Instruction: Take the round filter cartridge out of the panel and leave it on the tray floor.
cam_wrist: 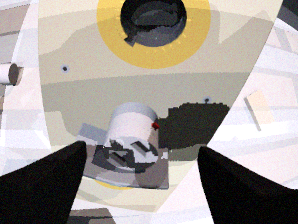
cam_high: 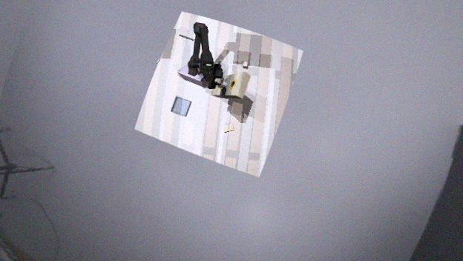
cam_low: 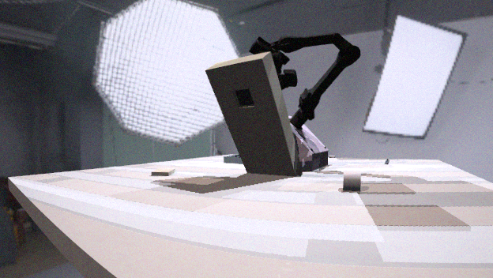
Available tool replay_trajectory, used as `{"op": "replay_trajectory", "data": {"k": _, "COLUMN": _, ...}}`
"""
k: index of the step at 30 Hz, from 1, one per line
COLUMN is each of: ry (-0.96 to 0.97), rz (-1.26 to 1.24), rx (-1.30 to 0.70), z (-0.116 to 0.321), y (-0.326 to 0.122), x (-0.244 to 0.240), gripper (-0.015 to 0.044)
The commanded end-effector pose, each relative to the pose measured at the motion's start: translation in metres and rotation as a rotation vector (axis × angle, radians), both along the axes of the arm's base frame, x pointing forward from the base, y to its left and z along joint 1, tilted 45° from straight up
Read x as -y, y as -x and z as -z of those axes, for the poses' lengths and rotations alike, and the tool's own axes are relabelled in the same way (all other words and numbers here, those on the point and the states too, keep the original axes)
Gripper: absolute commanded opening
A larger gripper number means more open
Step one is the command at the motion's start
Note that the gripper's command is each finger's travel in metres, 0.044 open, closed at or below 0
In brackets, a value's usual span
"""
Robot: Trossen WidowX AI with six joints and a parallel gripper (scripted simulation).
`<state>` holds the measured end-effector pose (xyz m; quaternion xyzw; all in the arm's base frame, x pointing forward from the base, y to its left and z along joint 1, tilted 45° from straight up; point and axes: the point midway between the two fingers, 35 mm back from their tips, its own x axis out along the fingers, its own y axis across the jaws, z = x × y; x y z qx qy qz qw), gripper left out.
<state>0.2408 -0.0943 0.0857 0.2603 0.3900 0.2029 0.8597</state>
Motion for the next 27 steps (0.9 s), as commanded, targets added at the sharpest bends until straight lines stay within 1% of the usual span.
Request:
{"op": "replay_trajectory", "data": {"k": 1, "ry": -0.108, "rz": 0.04, "rx": -0.152, "z": 0.015, "y": 0.01, "x": -0.014, "gripper": 0.0305}}
{"op": "replay_trajectory", "data": {"k": 27, "ry": -0.106, "rz": 0.04, "rx": -0.152, "z": 0.038, "y": -0.012, "x": -0.036, "gripper": 0.0305}}
